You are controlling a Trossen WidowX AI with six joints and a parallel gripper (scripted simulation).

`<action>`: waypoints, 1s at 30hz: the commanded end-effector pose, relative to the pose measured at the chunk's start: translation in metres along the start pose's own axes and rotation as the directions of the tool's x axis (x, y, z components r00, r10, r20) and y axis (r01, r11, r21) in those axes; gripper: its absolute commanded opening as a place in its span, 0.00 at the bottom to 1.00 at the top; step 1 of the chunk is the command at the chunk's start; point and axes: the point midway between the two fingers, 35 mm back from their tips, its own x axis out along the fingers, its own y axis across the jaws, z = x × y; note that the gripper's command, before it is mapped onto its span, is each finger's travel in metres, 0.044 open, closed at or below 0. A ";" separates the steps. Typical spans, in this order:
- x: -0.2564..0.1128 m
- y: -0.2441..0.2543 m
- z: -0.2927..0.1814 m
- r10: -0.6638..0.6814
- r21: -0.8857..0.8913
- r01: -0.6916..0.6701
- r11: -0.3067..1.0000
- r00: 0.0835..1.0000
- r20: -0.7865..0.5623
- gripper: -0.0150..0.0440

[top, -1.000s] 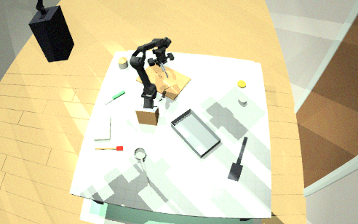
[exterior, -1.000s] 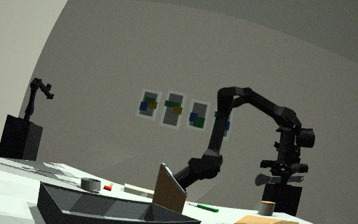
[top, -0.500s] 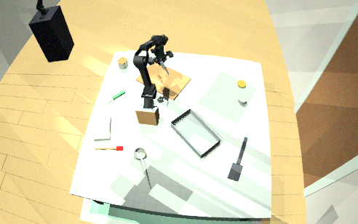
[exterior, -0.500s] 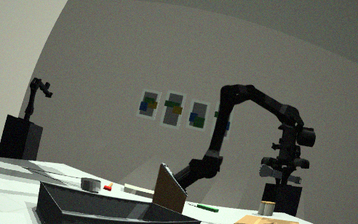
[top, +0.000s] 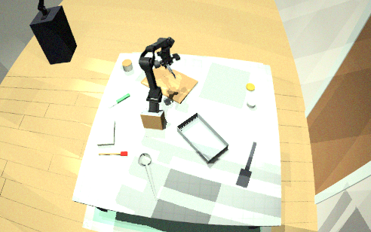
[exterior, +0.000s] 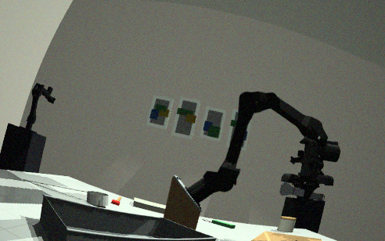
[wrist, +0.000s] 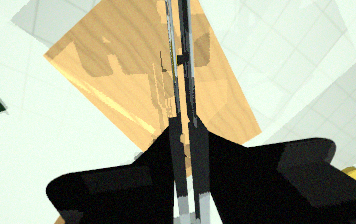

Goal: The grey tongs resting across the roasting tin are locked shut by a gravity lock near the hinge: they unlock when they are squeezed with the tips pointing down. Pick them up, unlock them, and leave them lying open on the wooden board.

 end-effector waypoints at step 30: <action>0.055 -0.002 0.000 0.002 0.007 -0.002 1.000 1.000 -0.002 0.00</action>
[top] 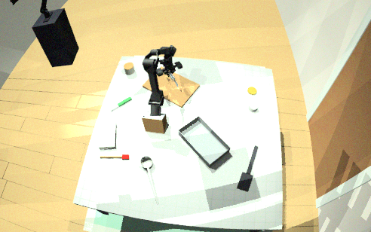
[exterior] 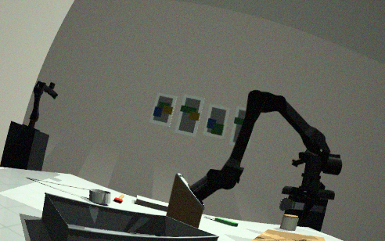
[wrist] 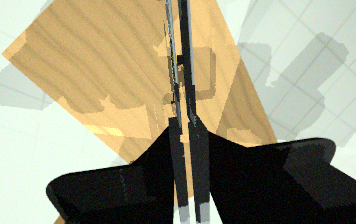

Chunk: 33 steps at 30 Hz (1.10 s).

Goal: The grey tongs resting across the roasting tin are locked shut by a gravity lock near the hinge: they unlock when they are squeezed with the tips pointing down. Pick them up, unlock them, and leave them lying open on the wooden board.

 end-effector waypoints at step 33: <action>0.047 0.006 -0.004 0.003 0.000 -0.003 1.000 1.000 0.000 0.04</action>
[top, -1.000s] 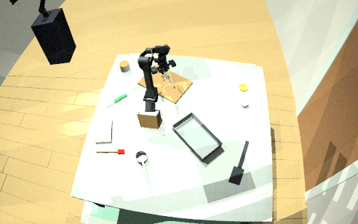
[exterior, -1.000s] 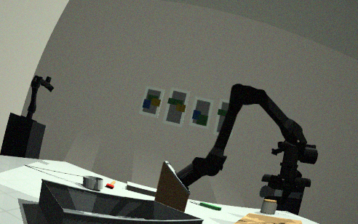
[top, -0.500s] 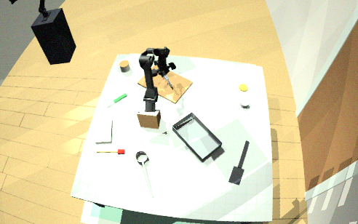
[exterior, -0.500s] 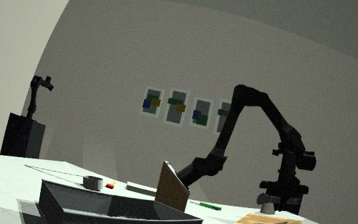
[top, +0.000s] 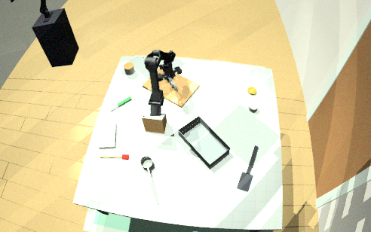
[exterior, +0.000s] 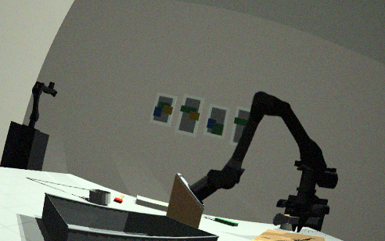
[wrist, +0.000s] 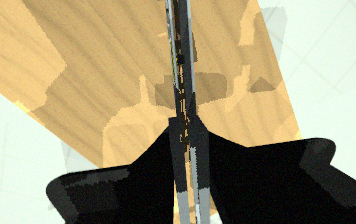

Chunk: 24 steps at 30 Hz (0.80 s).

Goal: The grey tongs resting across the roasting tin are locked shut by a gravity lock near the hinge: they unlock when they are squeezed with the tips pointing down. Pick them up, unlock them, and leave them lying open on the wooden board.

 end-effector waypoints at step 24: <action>-0.001 0.000 0.002 0.000 0.000 0.000 1.000 1.000 0.000 1.00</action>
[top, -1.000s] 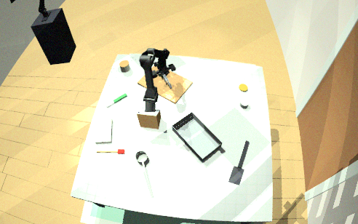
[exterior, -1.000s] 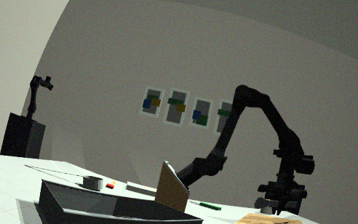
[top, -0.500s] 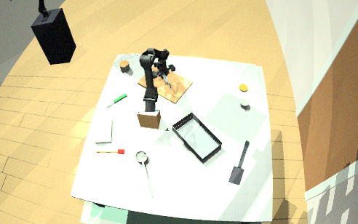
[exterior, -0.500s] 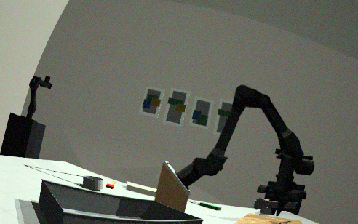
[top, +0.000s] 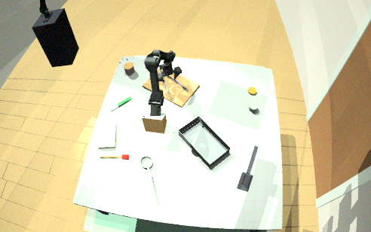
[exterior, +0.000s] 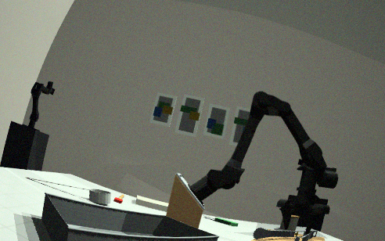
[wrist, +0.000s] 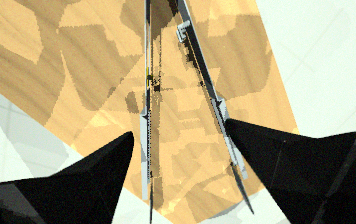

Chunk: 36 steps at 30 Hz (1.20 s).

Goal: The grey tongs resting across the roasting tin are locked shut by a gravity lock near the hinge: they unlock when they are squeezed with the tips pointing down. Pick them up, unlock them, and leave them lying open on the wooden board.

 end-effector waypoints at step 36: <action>-0.158 -0.003 0.139 0.005 0.009 -0.005 1.000 1.000 0.016 1.00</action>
